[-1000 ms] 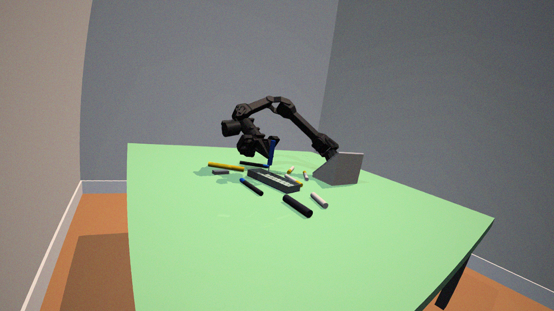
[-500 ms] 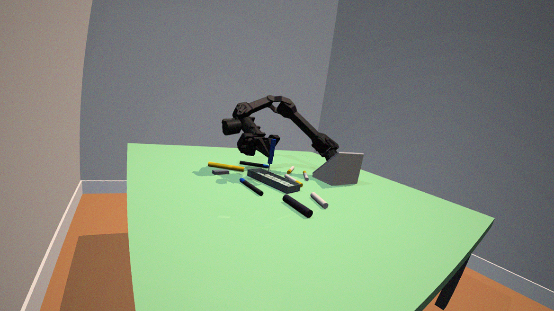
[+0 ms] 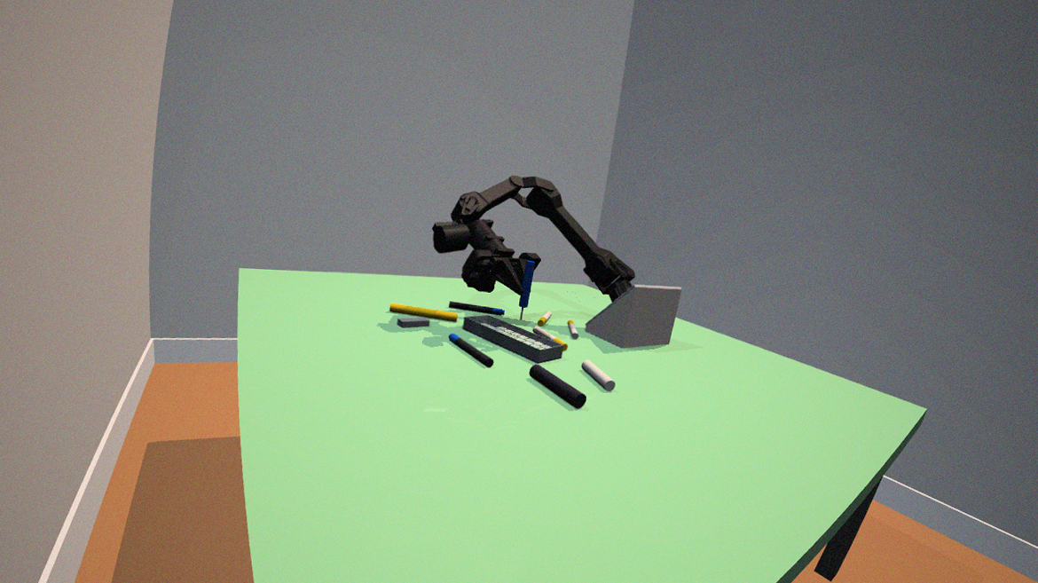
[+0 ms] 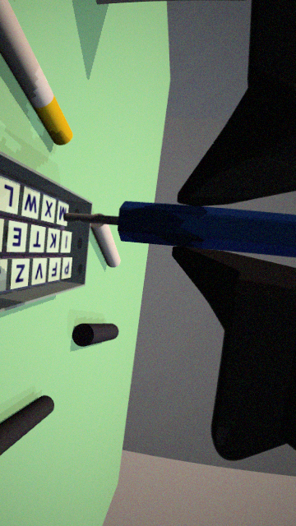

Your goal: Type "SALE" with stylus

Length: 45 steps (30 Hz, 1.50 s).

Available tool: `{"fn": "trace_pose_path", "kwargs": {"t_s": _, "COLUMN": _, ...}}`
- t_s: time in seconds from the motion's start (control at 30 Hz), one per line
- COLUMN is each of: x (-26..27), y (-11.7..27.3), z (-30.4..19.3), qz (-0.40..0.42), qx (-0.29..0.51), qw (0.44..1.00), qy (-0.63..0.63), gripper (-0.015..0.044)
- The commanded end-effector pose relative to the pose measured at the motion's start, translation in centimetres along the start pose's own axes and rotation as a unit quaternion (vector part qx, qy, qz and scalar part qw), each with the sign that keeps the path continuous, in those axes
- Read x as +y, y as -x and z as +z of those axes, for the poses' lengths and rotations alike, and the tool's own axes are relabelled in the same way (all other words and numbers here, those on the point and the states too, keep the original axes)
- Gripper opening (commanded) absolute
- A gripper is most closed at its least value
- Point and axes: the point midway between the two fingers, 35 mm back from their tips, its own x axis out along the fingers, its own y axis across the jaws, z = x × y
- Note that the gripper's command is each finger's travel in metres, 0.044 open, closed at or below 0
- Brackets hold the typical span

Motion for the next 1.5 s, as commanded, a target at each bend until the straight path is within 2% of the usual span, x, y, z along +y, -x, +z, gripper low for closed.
{"fn": "trace_pose_path", "kwargs": {"t_s": 0.0, "x": -0.8, "y": -0.5, "z": -0.4, "qz": 0.000, "qx": 0.003, "qw": 1.000, "qy": -0.004, "gripper": 0.0000}}
{"fn": "trace_pose_path", "kwargs": {"t_s": 0.5, "x": -0.9, "y": -1.5, "z": 1.3, "qz": 0.000, "qx": 0.002, "qw": 1.000, "qy": -0.004, "gripper": 0.0000}}
{"fn": "trace_pose_path", "kwargs": {"t_s": 0.6, "x": -0.9, "y": -1.6, "z": 1.6, "qz": 0.000, "qx": 0.002, "qw": 1.000, "qy": -0.004, "gripper": 0.0079}}
{"fn": "trace_pose_path", "kwargs": {"t_s": 0.63, "x": -0.9, "y": -1.7, "z": 1.6, "qz": 0.000, "qx": 0.002, "qw": 1.000, "qy": -0.004, "gripper": 0.0081}}
{"fn": "trace_pose_path", "kwargs": {"t_s": 1.47, "x": -0.9, "y": -2.1, "z": 2.4, "qz": 0.000, "qx": 0.002, "qw": 1.000, "qy": -0.004, "gripper": 0.0081}}
